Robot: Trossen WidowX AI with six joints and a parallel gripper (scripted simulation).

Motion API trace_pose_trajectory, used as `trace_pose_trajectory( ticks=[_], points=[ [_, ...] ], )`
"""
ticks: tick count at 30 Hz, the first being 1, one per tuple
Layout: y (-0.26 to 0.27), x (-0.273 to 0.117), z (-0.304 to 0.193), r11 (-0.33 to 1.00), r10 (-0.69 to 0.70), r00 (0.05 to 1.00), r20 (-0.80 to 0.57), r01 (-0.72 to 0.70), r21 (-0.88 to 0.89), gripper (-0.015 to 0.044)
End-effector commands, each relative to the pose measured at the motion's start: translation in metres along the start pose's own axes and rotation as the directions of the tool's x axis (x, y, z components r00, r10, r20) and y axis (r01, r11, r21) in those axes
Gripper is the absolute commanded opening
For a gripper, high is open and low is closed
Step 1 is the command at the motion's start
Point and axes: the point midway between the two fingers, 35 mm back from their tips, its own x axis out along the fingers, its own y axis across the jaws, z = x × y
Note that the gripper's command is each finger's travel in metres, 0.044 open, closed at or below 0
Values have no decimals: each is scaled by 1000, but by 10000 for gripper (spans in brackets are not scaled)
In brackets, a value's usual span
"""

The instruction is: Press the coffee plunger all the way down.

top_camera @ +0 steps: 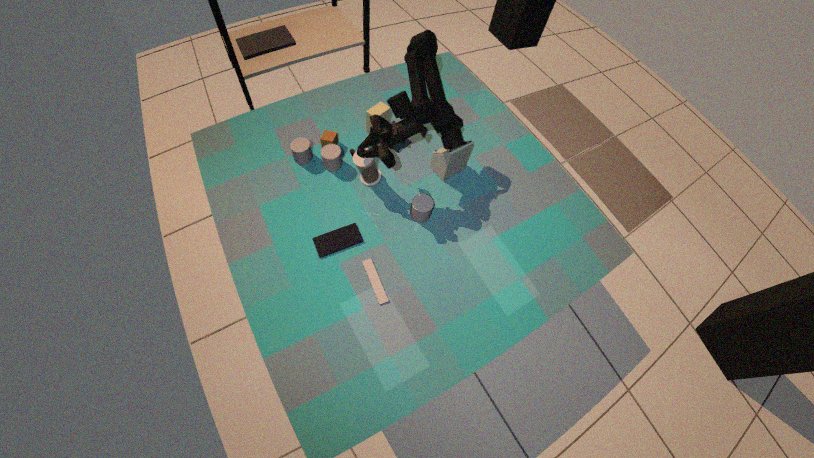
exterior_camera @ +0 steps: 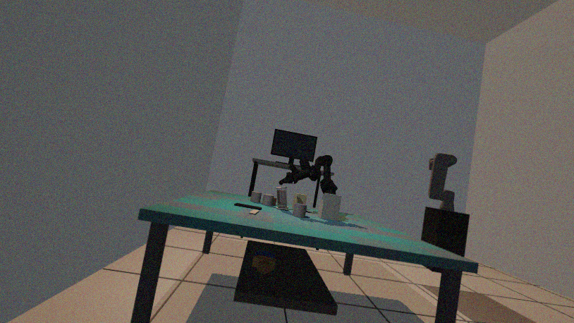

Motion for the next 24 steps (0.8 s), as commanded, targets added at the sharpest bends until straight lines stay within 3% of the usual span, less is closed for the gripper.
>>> trace_pose_trajectory(
  ticks=[1, 20, 24],
  points=[
    [0, 2, -4, 1000, -9, 1000, -17, 9, -16, 119],
    [1, 1, 0, 1000, -3, 1000, -3, 2, -5, 119],
    [1, 1, 0, 1000, -3, 1000, -3, 2, -5, 224]
  ],
)
